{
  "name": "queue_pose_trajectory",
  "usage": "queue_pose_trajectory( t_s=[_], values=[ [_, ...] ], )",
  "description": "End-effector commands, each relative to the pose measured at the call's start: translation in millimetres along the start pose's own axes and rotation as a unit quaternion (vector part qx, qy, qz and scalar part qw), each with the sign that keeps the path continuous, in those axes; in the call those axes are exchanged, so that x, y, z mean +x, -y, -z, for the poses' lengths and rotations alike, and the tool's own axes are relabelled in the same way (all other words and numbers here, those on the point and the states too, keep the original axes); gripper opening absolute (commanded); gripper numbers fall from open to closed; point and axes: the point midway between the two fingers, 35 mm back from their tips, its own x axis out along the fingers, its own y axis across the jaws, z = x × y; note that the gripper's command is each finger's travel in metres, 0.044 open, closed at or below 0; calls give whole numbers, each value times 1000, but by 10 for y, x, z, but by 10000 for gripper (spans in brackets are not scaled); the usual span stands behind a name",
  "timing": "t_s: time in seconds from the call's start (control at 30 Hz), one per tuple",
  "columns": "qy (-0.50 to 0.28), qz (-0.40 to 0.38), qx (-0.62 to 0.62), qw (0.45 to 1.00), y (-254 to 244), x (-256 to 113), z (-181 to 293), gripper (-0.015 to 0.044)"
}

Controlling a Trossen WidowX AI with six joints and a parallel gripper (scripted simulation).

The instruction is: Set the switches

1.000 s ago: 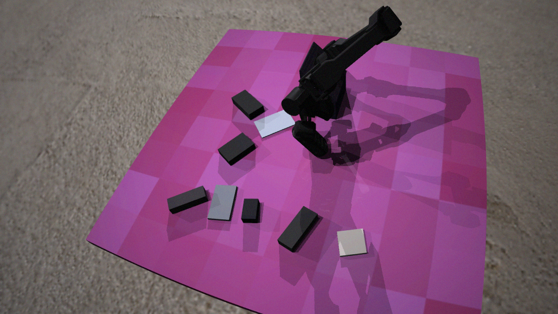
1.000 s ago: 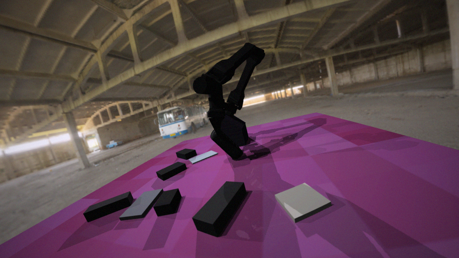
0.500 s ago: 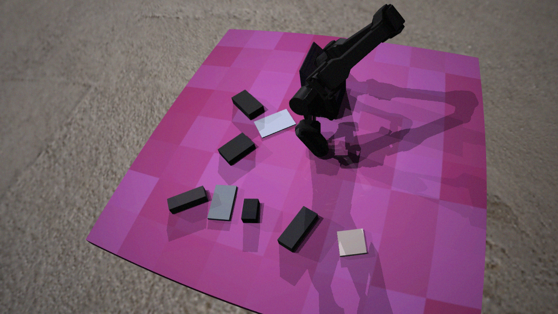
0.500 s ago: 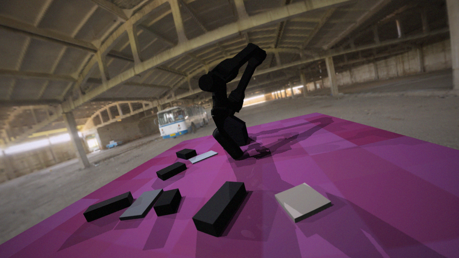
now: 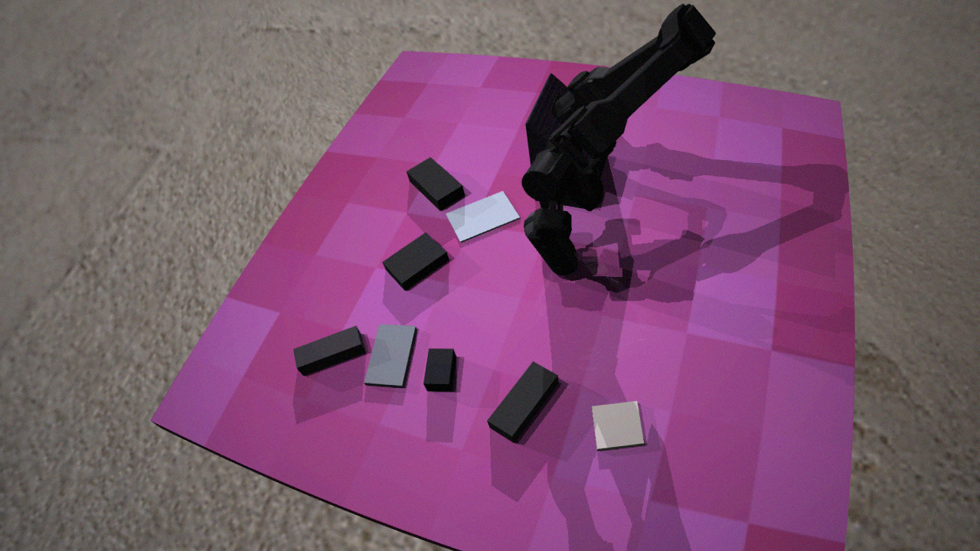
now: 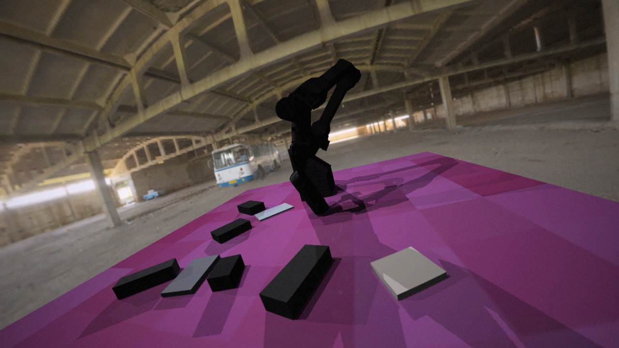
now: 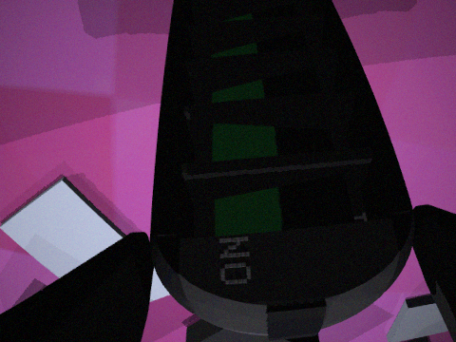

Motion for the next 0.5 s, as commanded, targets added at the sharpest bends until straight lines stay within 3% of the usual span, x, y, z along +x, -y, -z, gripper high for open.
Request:
queue_pose_trajectory(
  t_s=[0.0, 0.47],
  values=[
    [0, -1, 0, 1000, -1, -8, -55, 336],
    [4, -1, 0, 1000, -1, -51, -169, 336]
  ],
)
